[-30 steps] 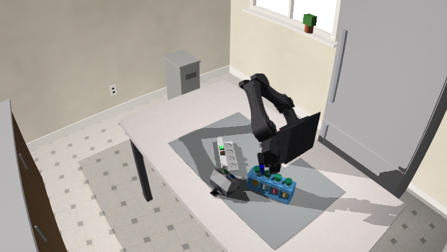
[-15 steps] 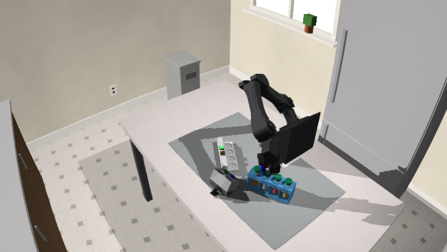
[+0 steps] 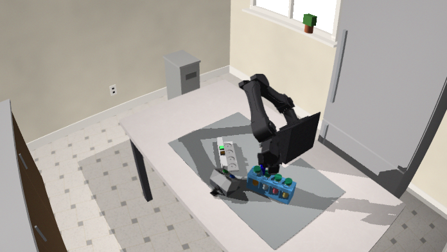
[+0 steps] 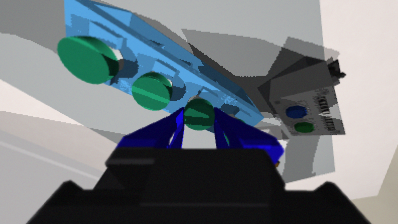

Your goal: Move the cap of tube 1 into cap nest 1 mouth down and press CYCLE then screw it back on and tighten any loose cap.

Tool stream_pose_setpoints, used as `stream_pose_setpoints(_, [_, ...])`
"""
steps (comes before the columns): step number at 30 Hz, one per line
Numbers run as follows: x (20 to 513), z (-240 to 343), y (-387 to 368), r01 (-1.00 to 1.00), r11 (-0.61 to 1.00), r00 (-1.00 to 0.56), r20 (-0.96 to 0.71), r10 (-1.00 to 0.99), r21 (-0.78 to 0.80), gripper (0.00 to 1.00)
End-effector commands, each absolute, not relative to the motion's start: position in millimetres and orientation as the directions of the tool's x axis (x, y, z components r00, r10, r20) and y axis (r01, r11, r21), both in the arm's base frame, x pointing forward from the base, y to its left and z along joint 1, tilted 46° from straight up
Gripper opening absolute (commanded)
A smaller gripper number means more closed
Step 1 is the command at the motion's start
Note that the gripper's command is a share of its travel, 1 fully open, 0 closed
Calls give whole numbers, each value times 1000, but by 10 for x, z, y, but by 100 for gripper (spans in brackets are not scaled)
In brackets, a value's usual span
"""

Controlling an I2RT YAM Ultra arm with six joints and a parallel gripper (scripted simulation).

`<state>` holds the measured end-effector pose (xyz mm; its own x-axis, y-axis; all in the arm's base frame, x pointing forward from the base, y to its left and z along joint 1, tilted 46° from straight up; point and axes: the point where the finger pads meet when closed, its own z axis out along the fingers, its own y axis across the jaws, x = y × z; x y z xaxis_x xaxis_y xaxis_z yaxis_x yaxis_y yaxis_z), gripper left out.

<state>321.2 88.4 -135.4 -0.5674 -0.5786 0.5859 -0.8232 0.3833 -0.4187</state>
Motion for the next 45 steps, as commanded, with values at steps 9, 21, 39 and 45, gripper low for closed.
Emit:
stream_pose_setpoints(9, [3229,-1336,920,-665,508,-747,462,-479,-548,0])
stream_pose_setpoints(21, [3229,-1336,920,-503,593,-864,343,-369,-629,0])
stream_pose_setpoints(39, [3229,-1335,920,-496,596,-868,338,-364,-632,49])
stream_pose_setpoints(45, [3228,-1315,942,-496,596,-868,338,-364,-632,49])
